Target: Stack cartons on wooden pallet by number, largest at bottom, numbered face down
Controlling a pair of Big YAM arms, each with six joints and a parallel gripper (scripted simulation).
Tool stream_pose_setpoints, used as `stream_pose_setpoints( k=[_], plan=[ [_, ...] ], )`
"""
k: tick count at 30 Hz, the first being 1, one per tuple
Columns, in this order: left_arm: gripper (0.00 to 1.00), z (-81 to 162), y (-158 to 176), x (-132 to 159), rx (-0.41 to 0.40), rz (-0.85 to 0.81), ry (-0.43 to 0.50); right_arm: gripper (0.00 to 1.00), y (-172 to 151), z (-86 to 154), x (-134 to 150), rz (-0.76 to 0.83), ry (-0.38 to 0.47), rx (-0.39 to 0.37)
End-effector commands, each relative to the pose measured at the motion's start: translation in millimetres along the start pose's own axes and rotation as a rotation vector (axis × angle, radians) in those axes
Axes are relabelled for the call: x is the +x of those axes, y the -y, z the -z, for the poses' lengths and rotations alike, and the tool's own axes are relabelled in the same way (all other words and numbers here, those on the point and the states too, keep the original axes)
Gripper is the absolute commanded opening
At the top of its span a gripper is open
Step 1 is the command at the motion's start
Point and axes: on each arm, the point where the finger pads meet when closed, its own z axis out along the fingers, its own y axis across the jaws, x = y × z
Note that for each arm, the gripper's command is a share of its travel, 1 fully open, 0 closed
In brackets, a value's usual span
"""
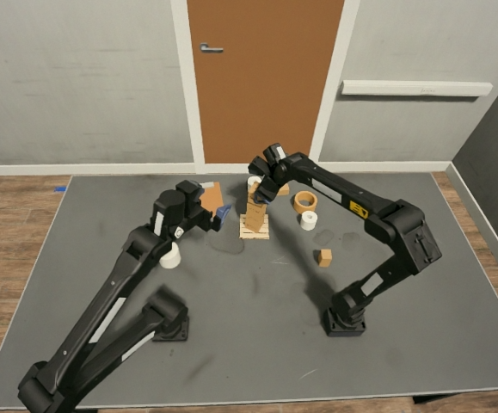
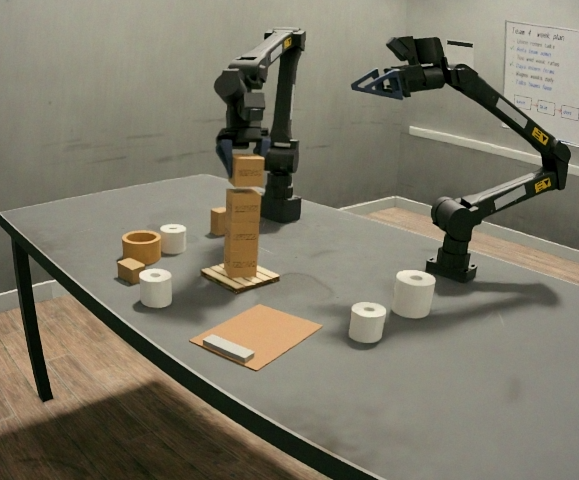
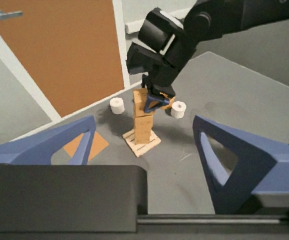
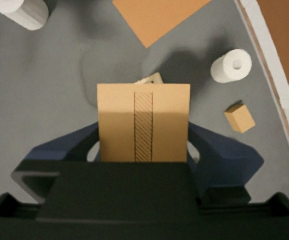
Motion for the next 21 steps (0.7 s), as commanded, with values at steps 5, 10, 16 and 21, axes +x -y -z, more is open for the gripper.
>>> stream_pose_setpoints(
  k=[5, 10, 16, 21],
  plan=[
    [1.0, -0.2, -0.8, -3.5, -0.004, 0.001, 0.002, 0.55, 5.7, 0.6, -8.8, -0.014, 0.032, 0.022],
    [1.0, -0.2, -0.8, -3.5, -0.004, 0.001, 0.002, 0.55, 2.4, -7.9, 1.5, -0.02, 0.014, 0.011],
    [1.0, -0.2, -0.8, -3.5, -0.004, 0.001, 0.002, 0.55, 6.6, -9.7, -4.8, -0.016, 0.022, 0.016],
    [1.0, -0.2, -0.8, -3.5, -0.004, 0.001, 0.002, 0.55, 5.3, -14.6, 0.1, -0.018, 0.014, 0.011]
  ],
)
